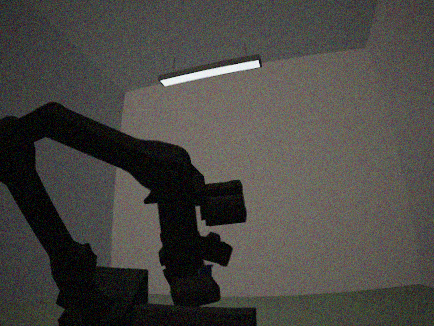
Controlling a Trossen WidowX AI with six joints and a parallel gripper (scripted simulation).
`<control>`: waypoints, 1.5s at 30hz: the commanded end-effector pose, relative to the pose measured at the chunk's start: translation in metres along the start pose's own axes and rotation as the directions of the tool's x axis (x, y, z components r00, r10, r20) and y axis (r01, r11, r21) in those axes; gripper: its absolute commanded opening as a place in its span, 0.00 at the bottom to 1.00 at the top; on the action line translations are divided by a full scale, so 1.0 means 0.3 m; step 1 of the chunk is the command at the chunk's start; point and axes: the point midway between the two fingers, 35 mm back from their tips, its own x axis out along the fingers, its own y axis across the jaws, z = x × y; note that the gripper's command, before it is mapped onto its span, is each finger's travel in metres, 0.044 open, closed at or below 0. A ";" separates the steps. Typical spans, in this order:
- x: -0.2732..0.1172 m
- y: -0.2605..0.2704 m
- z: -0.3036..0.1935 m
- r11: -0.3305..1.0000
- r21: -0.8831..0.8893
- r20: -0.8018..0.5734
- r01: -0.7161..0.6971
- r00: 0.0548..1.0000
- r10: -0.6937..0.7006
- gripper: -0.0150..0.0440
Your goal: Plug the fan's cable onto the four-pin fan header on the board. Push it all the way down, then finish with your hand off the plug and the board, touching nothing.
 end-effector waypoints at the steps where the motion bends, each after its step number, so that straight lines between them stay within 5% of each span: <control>1: -0.020 -0.006 0.019 0.996 0.002 -0.064 0.084 0.994 -0.084 0.60; 12: -0.084 -0.007 0.091 0.943 -0.032 -0.163 0.331 0.929 -0.332 0.60; 15: -0.068 -0.007 0.073 0.960 -0.025 -0.151 0.277 0.949 -0.278 0.60; 19: -0.071 -0.007 0.079 0.959 -0.007 -0.150 0.284 0.948 -0.282 0.78; 22: -0.104 -0.002 0.127 0.928 0.197 -0.151 0.316 0.945 -0.290 0.91; 24: -0.131 0.005 0.166 0.869 0.366 -0.151 0.332 0.943 -0.296 1.00; 30: -0.205 0.035 0.279 0.538 0.784 -0.153 0.310 0.936 -0.316 1.00; 36: -0.263 0.075 0.368 0.115 0.972 -0.154 0.203 0.929 -0.336 1.00; 45: -0.265 0.076 0.371 0.101 0.975 -0.154 0.199 0.929 -0.337 1.00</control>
